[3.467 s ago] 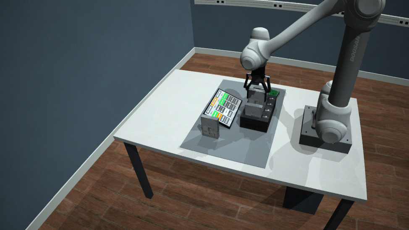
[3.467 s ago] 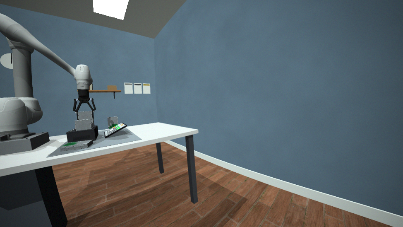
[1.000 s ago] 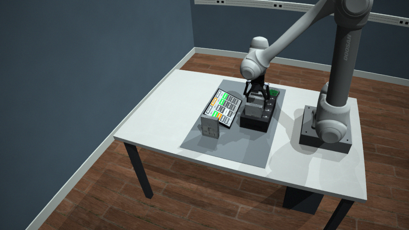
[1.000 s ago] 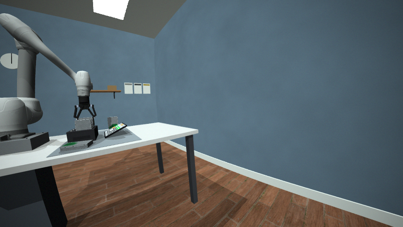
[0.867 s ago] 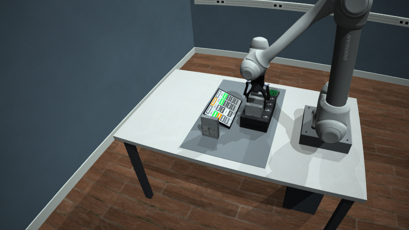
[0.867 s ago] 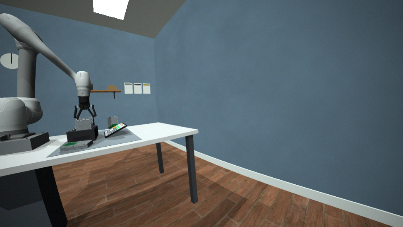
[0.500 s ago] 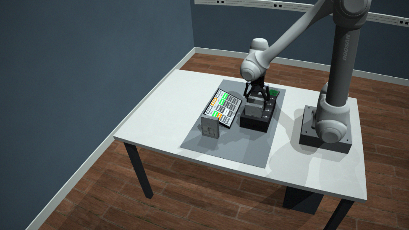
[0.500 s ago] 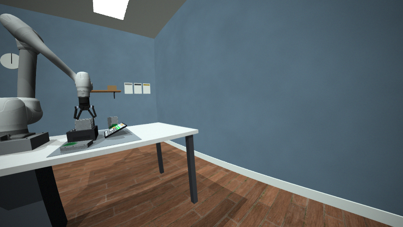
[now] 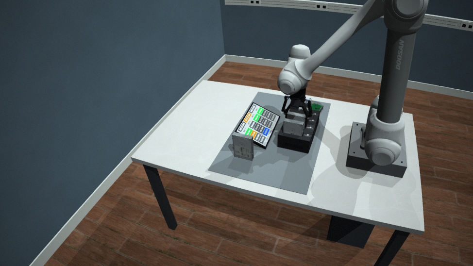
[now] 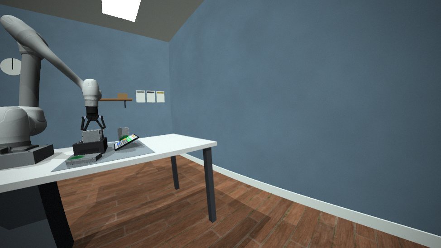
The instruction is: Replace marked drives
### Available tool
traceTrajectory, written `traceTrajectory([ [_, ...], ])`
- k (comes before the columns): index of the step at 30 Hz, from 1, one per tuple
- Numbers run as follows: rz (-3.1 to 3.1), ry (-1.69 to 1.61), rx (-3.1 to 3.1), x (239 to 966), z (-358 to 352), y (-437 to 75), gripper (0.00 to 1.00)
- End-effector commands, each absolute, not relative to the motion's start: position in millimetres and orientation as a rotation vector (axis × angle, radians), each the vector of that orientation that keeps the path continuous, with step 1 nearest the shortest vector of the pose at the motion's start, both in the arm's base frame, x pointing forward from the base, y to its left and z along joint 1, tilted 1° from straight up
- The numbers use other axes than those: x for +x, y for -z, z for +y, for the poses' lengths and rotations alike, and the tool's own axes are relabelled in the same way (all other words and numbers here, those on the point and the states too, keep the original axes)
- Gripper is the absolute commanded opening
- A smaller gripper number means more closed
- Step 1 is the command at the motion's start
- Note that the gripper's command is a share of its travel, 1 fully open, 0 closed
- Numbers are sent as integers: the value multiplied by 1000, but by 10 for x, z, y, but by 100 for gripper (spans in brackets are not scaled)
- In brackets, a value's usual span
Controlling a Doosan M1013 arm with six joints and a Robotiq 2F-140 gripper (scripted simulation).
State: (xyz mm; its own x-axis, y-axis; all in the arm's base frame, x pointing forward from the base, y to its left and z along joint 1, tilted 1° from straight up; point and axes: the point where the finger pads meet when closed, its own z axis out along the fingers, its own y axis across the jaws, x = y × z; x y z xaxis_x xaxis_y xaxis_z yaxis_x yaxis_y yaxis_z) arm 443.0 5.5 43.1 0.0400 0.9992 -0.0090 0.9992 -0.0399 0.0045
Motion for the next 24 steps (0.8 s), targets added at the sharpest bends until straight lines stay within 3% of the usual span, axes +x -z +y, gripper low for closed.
traceTrajectory([
  [1, 2170, 4, 2258, 4435, 56, -433, 10],
  [21, 2170, 4, 2258, 4435, 56, -431, 10],
  [22, 2170, 4, 2258, 4435, 56, -431, 89],
  [24, 2170, 4, 2258, 4435, 56, -431, 89],
])
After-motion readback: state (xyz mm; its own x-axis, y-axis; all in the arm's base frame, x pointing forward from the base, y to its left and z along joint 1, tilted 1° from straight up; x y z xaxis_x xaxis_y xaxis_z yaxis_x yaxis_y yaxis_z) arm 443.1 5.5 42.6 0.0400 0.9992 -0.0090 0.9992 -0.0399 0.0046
